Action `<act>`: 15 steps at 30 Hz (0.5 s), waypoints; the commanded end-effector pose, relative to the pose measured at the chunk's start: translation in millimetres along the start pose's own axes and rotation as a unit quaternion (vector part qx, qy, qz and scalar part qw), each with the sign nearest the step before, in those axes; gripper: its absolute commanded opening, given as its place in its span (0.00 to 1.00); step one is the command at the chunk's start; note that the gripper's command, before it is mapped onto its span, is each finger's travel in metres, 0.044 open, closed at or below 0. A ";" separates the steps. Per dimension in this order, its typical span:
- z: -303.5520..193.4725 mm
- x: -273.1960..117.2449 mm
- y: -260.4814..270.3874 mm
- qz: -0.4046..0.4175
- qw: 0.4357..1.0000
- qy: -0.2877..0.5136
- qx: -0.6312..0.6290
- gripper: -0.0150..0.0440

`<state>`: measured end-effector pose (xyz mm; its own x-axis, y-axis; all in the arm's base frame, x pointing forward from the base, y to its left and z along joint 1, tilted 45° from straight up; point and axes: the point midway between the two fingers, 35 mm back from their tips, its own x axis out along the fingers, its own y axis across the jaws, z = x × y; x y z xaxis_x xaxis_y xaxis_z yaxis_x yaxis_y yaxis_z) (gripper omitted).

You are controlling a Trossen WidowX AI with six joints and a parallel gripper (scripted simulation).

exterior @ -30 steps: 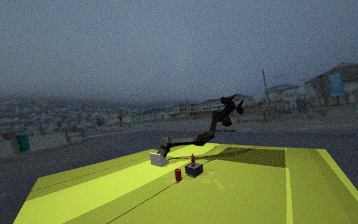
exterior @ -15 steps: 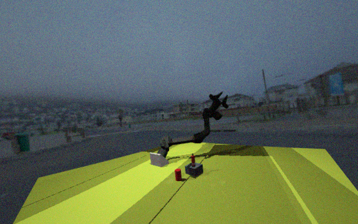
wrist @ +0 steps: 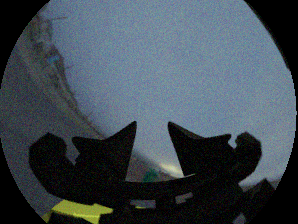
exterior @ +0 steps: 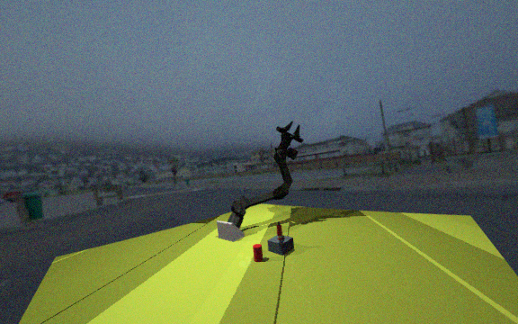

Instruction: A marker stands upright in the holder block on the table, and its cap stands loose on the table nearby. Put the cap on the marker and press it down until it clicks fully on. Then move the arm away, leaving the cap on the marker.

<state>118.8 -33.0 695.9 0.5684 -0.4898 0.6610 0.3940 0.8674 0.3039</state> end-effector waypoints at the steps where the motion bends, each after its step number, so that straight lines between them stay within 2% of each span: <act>1: 27.8 0.9 -67.6 -0.041 0.998 -0.019 0.032 0.67; 8: 31.0 5.6 -165.5 -0.104 0.992 -0.006 0.076 0.67; 15: -4.6 13.4 -255.8 -0.162 0.980 0.042 0.110 0.67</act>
<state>30.8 -212.5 652.9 0.4896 -0.6940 0.5279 0.3915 0.7159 0.5781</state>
